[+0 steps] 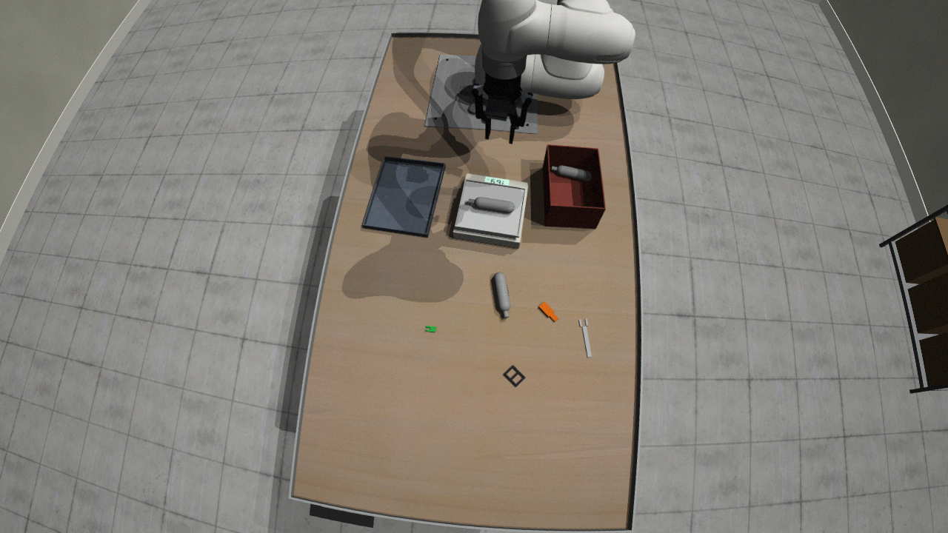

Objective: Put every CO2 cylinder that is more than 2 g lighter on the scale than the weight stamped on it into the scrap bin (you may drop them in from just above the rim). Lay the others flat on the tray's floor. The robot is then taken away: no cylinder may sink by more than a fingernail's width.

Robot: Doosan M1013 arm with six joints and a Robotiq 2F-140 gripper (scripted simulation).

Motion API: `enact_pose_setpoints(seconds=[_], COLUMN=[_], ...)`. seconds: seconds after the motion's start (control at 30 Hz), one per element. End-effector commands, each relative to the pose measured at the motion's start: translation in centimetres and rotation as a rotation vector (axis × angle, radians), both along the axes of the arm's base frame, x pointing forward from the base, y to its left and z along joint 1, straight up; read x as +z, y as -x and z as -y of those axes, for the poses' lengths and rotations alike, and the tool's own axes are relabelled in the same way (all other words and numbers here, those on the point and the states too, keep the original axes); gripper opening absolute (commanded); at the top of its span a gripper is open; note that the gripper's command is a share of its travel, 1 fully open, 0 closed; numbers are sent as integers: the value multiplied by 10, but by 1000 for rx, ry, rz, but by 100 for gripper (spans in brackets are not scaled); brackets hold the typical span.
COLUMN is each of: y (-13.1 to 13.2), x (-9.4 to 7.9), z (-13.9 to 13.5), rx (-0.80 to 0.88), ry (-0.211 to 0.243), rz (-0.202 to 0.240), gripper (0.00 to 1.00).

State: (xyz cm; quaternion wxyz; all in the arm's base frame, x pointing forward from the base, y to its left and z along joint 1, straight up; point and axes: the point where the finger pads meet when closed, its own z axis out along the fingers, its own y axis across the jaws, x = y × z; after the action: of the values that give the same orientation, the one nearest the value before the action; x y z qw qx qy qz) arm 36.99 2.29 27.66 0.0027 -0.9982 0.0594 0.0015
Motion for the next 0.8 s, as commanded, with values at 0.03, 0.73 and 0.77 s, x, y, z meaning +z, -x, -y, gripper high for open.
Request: enact_pose_setpoints(seconds=[0.03,0.73,0.77], y=[-17,-97,-97], x=[-10,-75,-75], z=[1,8,8], rx=[-247,-1385,-1438], ry=[1,-13,-8], rz=[-1,-13,-11], gripper=[41,41,41])
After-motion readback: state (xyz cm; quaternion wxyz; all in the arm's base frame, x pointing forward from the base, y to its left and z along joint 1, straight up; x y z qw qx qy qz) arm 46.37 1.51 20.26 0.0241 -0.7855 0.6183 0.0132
